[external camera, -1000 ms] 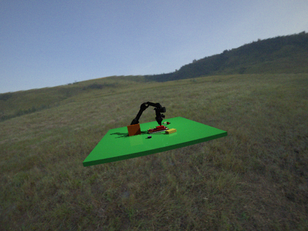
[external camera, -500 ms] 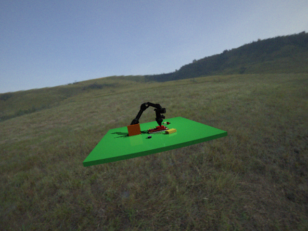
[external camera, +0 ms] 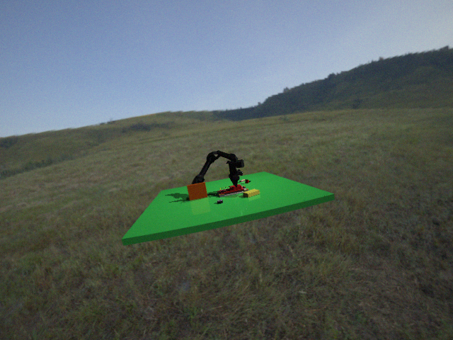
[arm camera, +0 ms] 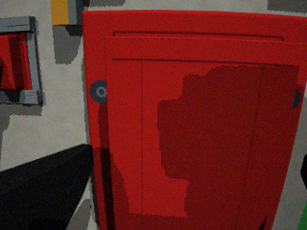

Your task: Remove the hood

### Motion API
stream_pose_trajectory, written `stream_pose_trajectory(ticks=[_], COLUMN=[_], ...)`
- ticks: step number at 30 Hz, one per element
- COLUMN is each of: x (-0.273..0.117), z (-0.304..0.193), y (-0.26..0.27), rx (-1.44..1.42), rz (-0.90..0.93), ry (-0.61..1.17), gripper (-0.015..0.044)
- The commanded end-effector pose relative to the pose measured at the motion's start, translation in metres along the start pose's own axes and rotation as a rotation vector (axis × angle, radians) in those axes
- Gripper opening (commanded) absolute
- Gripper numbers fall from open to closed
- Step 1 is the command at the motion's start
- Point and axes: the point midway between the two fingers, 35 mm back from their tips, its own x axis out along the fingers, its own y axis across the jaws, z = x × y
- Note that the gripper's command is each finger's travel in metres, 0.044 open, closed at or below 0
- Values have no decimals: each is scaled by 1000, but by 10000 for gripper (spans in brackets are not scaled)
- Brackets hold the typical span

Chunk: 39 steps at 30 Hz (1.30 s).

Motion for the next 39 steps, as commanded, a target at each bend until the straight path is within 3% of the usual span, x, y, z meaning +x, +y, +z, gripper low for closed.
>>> stream_pose_trajectory(ticks=[1,26,30,39], x=[3,15,12,12], z=[0,0,0,0], y=[1,1,1,1], rx=[3,3,-2,-2], rz=[4,4,-1,-1], ry=[-3,-3,-2,-2], gripper=[440,440,335,275])
